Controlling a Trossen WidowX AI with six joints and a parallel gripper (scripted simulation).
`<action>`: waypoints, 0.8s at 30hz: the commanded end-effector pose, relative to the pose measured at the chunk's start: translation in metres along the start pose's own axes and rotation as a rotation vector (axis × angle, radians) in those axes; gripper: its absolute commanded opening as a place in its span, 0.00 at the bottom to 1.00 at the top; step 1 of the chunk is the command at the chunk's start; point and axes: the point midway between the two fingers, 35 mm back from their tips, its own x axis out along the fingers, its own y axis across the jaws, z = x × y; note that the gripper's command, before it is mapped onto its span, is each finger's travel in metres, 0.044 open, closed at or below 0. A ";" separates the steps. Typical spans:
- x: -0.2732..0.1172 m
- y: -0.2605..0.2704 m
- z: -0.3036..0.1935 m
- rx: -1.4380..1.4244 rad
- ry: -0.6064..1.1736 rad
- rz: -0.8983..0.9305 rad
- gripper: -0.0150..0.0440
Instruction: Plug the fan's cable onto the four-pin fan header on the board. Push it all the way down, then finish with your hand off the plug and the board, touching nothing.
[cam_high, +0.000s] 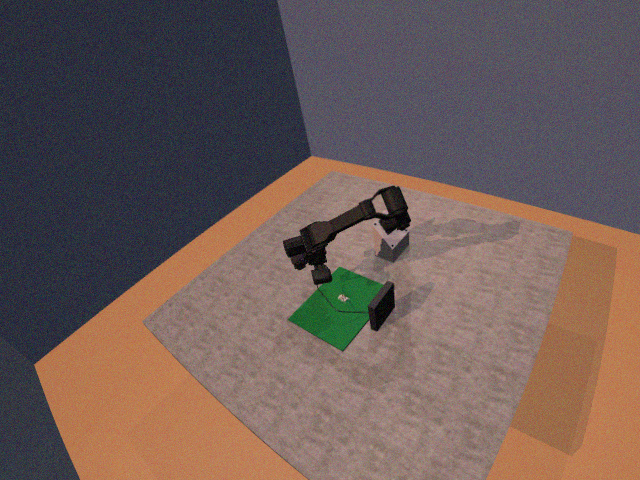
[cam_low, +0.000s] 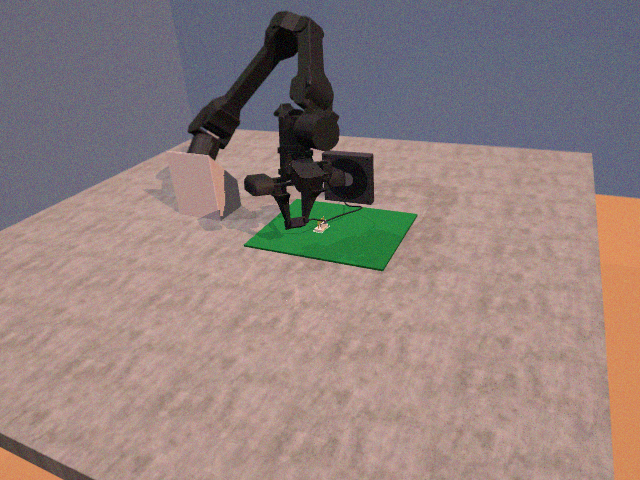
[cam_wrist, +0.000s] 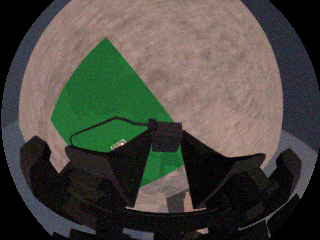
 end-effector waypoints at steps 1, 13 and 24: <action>0.002 -0.001 0.002 -0.004 -0.036 -0.024 0.25; 0.013 -0.005 0.004 -0.010 -0.107 -0.074 0.25; 0.022 -0.008 0.005 -0.014 -0.178 -0.112 0.25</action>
